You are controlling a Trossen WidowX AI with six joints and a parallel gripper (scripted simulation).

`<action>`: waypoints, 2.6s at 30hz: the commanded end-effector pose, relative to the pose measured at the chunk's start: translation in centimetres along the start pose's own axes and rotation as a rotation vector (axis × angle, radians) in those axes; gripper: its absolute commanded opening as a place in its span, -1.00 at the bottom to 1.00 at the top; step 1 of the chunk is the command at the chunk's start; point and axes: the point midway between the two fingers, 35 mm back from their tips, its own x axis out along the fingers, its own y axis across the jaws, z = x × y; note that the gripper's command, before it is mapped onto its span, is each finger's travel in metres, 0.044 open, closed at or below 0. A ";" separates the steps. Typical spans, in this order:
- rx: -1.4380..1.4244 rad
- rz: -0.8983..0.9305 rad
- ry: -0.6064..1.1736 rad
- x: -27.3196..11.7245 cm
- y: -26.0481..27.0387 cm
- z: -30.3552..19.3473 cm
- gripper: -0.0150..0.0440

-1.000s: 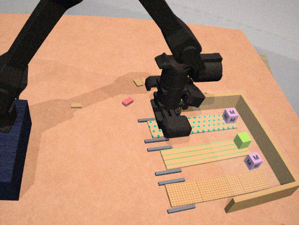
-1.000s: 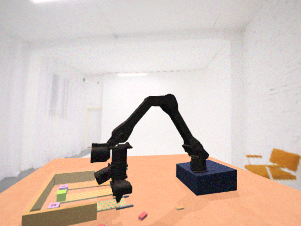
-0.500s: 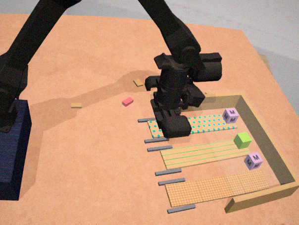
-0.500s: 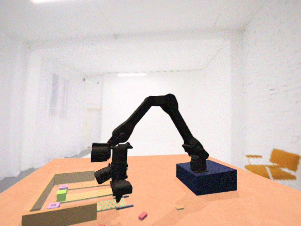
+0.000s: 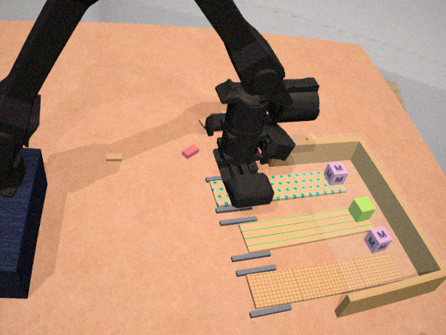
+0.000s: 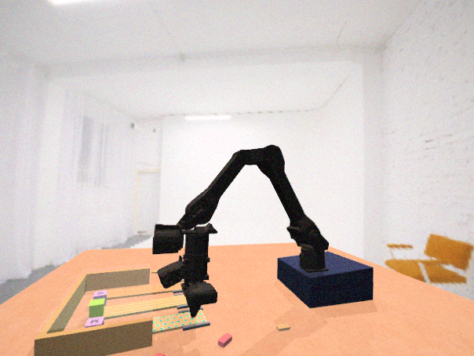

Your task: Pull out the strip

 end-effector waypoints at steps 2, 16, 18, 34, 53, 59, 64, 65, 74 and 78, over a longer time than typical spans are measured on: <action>-0.007 0.003 0.022 0.5 0.0 -1.3 -0.49; -0.007 0.003 0.024 0.6 0.0 -3.5 -0.49; -0.007 0.003 0.025 0.6 0.0 -3.8 -0.49; -0.008 0.003 0.027 0.6 0.0 -6.2 -0.49; -0.008 0.003 0.030 0.6 0.0 -9.0 -0.49; -0.008 0.003 0.030 0.6 0.0 -9.9 -0.49; -0.008 0.003 0.031 0.6 0.0 -10.6 -0.49; -0.008 0.003 0.031 0.6 -0.1 -10.8 -0.49; -0.008 0.003 0.032 0.5 -0.1 -12.1 -0.49; -0.008 0.003 0.033 0.5 -0.1 -12.6 -0.49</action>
